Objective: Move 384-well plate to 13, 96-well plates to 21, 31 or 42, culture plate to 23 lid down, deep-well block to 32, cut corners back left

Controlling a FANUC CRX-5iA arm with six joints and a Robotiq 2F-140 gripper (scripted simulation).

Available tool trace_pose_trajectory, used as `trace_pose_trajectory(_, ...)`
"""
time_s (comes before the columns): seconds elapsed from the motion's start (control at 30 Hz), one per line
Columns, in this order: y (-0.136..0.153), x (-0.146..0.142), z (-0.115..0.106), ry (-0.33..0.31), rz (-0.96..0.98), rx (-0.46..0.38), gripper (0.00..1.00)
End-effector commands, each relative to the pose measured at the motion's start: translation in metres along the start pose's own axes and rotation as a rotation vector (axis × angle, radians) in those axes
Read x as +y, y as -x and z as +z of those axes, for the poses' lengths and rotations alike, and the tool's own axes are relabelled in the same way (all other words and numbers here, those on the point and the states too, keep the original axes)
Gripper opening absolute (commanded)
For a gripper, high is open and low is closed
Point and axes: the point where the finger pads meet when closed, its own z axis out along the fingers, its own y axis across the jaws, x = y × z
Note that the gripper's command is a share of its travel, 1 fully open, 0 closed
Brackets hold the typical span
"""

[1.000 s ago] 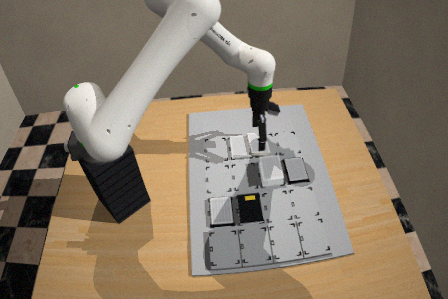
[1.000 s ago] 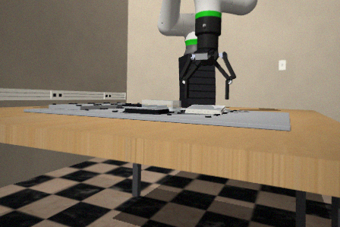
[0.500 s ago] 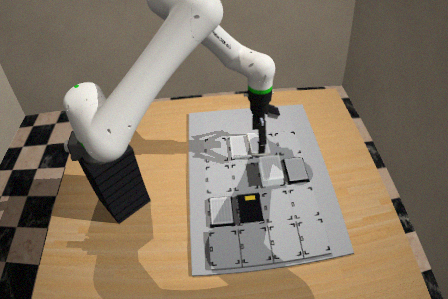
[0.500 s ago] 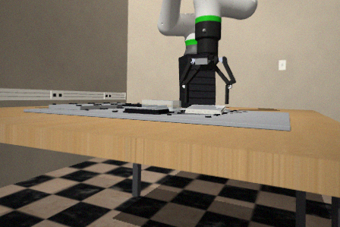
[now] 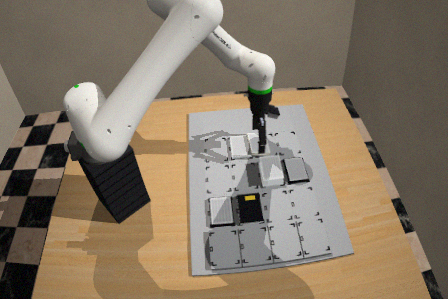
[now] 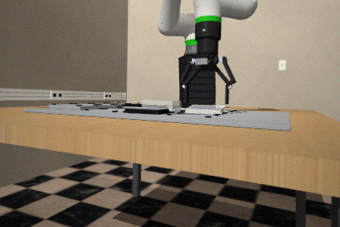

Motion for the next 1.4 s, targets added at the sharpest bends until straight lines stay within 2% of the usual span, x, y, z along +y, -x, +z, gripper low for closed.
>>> trace_pose_trajectory(0.0,-0.001,0.0,0.001,-0.001,0.0,0.002,1.0)
trace_pose_trajectory(0.5,-0.001,0.0,0.019,-0.001,0.0,0.002,1.0)
trace_pose_trajectory(0.8,-0.001,0.0,0.019,-0.001,0.0,0.002,1.0)
trace_pose_trajectory(1.37,-0.001,0.0,0.019,-0.001,0.0,0.002,0.92)
